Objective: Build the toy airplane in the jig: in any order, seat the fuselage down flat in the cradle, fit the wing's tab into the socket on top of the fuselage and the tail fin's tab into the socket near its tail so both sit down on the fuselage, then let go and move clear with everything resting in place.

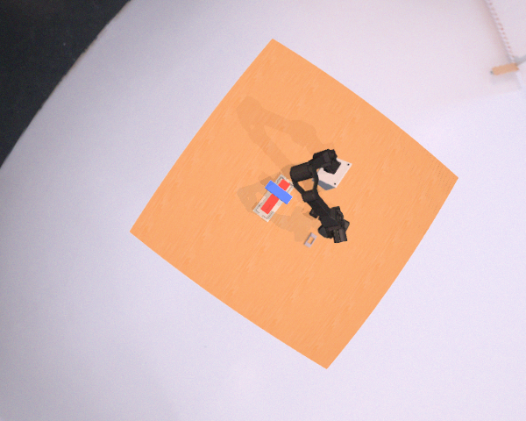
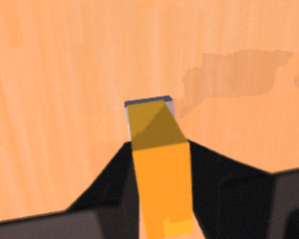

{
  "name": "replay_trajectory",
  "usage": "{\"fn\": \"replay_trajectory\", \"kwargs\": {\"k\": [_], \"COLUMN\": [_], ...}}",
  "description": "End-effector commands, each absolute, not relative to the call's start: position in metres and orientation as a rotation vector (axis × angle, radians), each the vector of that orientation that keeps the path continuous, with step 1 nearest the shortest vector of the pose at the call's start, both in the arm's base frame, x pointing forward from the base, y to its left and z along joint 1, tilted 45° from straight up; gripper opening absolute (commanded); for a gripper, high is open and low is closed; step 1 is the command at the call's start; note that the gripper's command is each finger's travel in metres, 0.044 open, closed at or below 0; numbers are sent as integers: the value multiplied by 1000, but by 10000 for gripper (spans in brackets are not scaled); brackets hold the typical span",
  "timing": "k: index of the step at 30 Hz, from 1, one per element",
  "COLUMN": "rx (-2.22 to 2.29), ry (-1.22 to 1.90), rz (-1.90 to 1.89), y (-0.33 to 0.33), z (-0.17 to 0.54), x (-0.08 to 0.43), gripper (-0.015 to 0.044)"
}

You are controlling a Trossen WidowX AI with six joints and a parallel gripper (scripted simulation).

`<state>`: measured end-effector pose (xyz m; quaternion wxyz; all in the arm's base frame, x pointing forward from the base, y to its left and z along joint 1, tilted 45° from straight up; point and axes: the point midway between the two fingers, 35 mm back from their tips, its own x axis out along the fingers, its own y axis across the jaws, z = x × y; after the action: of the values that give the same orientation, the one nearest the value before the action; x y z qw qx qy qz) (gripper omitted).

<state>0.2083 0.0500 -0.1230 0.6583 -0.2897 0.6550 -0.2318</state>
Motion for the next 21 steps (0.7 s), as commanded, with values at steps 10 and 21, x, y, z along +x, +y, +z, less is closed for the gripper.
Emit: {"fn": "replay_trajectory", "kwargs": {"k": [10, 21], "rx": [-651, -654], "ry": [1501, 1514], "rz": [-527, -536], "y": [77, 99], "z": [-101, -77], "x": [209, 206], "gripper": [0, 0]}}
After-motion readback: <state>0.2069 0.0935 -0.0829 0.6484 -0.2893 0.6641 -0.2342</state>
